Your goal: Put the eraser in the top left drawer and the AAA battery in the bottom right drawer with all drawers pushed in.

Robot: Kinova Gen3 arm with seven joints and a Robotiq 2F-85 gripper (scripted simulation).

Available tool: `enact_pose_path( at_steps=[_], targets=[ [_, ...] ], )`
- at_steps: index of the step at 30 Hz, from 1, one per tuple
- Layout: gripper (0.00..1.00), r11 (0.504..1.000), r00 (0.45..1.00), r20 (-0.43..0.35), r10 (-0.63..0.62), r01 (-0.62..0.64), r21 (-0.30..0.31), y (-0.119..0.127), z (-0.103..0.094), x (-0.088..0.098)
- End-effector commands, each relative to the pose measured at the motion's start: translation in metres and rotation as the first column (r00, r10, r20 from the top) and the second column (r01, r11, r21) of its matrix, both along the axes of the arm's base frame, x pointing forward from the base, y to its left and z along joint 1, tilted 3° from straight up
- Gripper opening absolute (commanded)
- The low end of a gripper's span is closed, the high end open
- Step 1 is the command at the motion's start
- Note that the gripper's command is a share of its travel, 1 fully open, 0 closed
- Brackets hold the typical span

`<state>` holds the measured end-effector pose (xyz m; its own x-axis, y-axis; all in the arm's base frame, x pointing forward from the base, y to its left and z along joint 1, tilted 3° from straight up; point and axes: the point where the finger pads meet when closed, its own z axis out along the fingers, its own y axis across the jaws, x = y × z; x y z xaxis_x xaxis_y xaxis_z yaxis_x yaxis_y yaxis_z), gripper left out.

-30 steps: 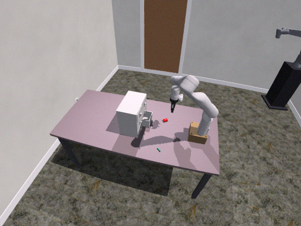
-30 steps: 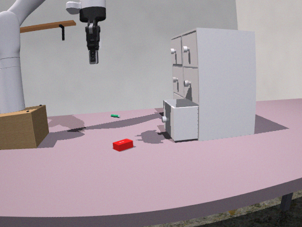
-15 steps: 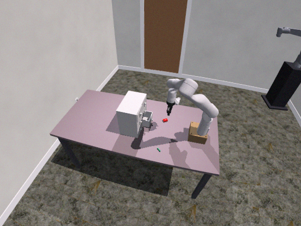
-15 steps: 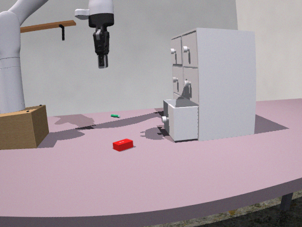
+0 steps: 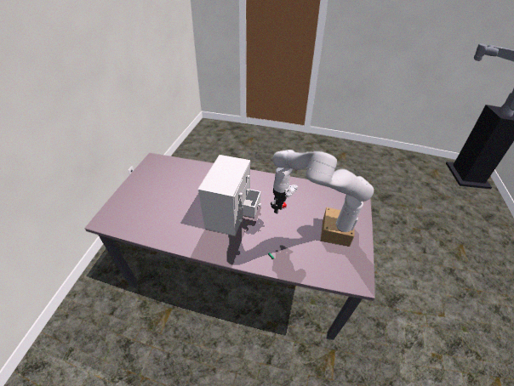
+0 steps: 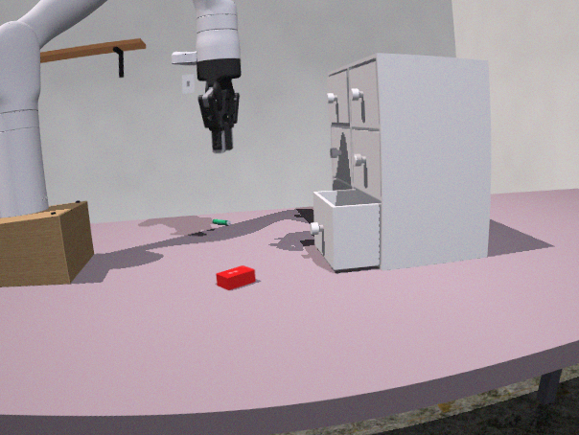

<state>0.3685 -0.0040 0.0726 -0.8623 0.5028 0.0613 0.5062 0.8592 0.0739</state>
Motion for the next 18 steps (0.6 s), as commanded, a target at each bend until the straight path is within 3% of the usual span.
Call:
enact_pose_path(
  at_steps=[1,9,11,18],
  targets=[
    [0.33,1.000,1.000,-0.021,-0.002,0.001,-0.014,0.029,-0.014,0.005],
    [0.33,0.988,0.987,-0.035,-0.155,0.154,-0.029,0.097,-0.046,0.015],
    [0.33,0.988,0.987,-0.035,-0.155,0.154,-0.029,0.097,-0.046,0.015],
    [0.33,0.966,0.966,-0.037,-0.255,0.253,-0.044,0.144,-0.069,0.014]
  ],
)
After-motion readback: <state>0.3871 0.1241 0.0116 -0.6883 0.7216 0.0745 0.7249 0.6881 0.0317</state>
